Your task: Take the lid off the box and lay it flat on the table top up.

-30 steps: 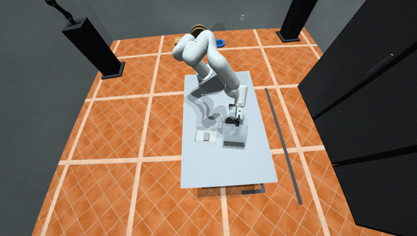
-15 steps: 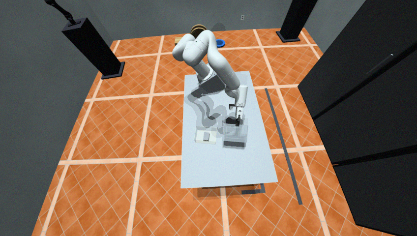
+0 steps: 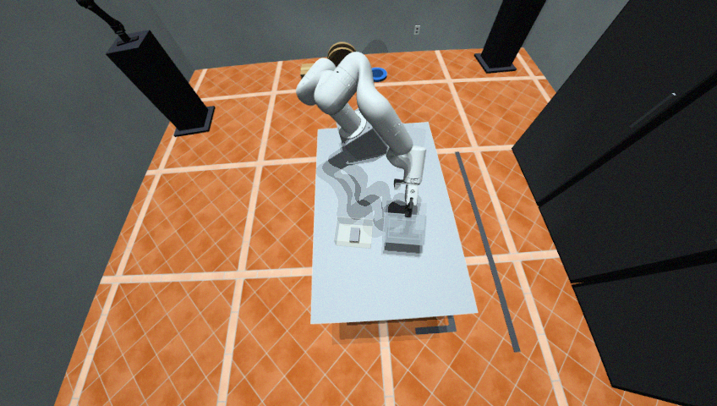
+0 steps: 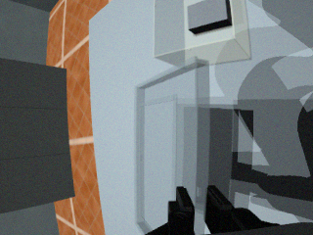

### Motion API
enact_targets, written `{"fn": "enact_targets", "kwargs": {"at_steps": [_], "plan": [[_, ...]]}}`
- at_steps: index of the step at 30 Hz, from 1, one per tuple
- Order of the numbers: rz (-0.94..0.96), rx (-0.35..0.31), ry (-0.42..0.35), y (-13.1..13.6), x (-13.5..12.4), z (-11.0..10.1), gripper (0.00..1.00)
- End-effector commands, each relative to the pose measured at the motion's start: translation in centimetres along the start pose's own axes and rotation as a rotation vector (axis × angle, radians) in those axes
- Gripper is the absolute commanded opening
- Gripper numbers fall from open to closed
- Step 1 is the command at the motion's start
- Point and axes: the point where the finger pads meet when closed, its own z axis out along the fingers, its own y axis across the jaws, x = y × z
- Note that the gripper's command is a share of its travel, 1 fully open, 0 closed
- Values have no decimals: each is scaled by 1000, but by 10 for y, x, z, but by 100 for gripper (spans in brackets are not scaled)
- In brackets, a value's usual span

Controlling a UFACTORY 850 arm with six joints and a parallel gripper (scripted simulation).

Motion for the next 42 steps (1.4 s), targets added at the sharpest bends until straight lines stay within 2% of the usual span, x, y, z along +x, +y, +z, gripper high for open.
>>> {"fn": "enact_targets", "kwargs": {"at_steps": [1, 42], "plan": [[1, 1, -1, 1, 0, 2, 0], [1, 1, -1, 24, 0, 29, 0]]}}
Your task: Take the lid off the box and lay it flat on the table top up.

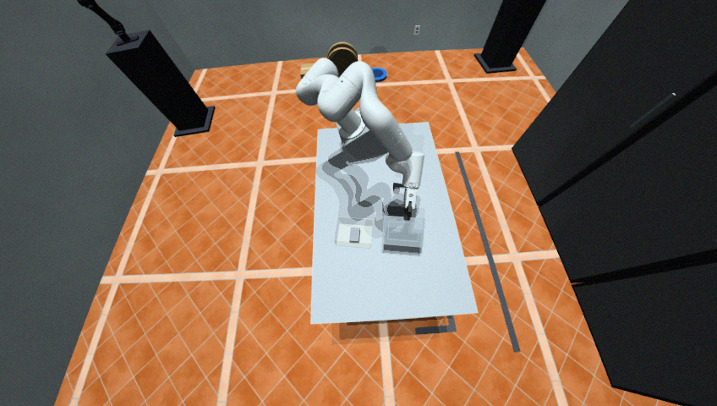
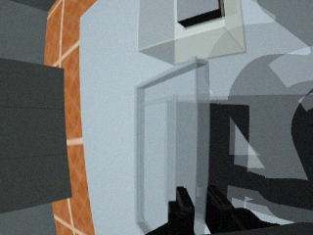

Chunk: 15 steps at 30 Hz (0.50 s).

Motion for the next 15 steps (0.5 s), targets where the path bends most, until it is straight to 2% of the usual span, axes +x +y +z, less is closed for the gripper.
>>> {"fn": "enact_targets", "kwargs": {"at_steps": [1, 15], "plan": [[1, 2, -1, 0, -1, 1, 0], [1, 2, -1, 4, -1, 6, 0]]}}
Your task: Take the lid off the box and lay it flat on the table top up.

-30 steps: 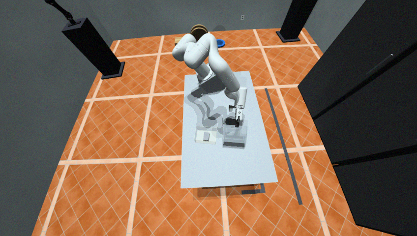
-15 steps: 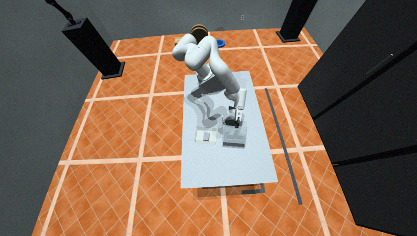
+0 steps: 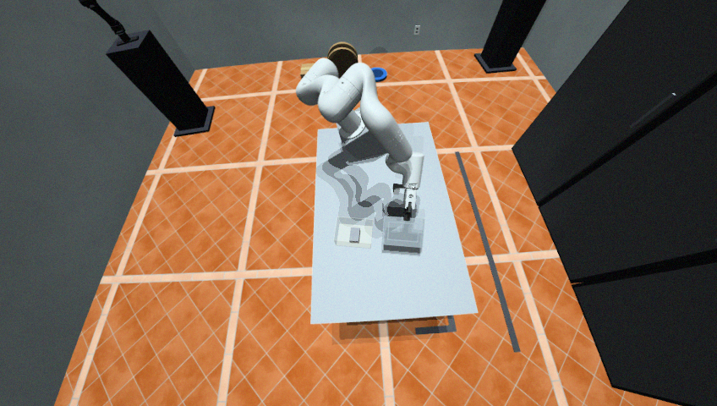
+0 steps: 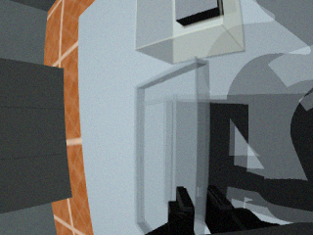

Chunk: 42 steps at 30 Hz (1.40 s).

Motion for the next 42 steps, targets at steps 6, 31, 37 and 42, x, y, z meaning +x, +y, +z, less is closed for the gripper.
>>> {"fn": "enact_targets", "kwargs": {"at_steps": [6, 31, 37, 42], "plan": [[1, 1, -1, 5, 0, 7, 0], [1, 1, -1, 17, 0, 21, 0], [1, 1, -1, 22, 0, 26, 0], [1, 1, -1, 22, 0, 27, 0]]}}
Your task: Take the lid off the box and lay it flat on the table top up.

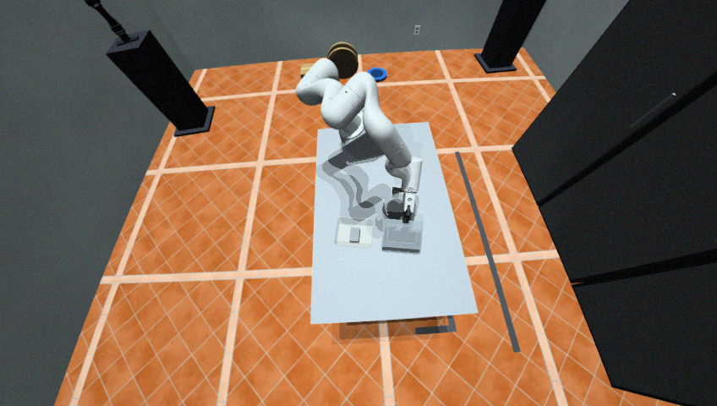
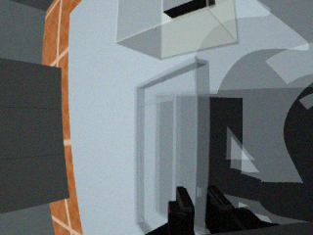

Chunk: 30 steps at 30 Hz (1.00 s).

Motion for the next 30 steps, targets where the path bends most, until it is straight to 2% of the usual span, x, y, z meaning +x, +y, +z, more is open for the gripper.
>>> {"fn": "enact_targets", "kwargs": {"at_steps": [1, 30], "plan": [[1, 2, -1, -1, 0, 0, 0], [1, 2, -1, 12, 0, 16, 0]]}}
